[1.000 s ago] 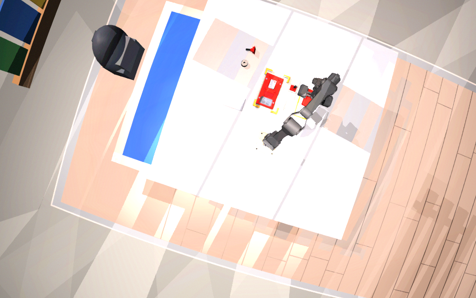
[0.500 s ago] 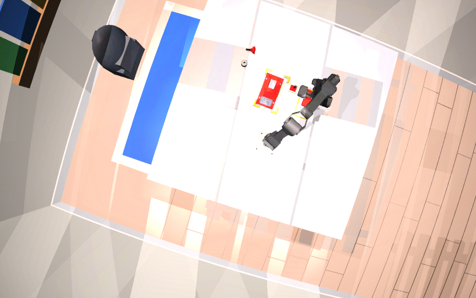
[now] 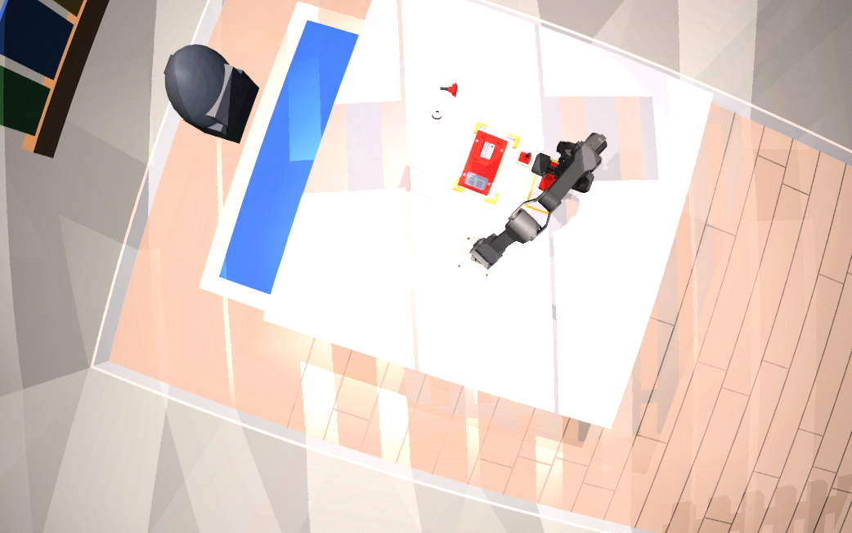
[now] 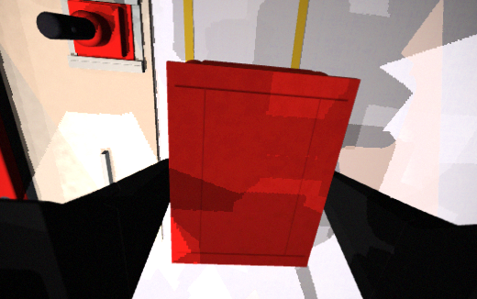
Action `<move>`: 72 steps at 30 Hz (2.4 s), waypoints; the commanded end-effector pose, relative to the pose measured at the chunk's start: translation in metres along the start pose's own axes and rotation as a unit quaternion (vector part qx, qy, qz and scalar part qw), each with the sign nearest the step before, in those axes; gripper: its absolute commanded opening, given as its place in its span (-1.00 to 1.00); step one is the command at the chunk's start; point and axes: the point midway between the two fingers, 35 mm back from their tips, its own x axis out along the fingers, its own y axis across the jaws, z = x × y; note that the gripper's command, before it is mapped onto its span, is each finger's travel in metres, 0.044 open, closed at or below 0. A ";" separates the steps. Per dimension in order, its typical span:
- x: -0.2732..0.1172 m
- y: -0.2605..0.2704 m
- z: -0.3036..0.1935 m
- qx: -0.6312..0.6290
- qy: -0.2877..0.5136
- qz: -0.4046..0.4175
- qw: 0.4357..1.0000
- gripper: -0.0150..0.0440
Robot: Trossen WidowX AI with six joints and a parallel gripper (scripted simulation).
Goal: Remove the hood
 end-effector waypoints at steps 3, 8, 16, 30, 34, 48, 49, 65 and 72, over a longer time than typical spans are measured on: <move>0.005 -0.001 0.001 -0.001 0.000 -0.002 1.000 -0.49; 0.009 -0.001 0.001 -0.001 0.000 -0.002 1.000 -0.49; 0.015 -0.001 0.001 -0.001 0.000 -0.002 1.000 -0.49; 0.026 -0.001 0.001 -0.001 0.000 -0.002 1.000 -0.49; 0.030 -0.001 0.001 -0.001 0.000 -0.002 1.000 -0.49; 0.041 0.000 0.000 -0.001 0.000 -0.002 1.000 -0.49; 0.041 0.000 0.000 -0.001 0.000 -0.002 1.000 -0.49; 0.054 0.000 -0.001 -0.001 0.000 -0.002 1.000 -0.49; 0.057 0.000 -0.002 -0.001 0.000 -0.002 1.000 -0.49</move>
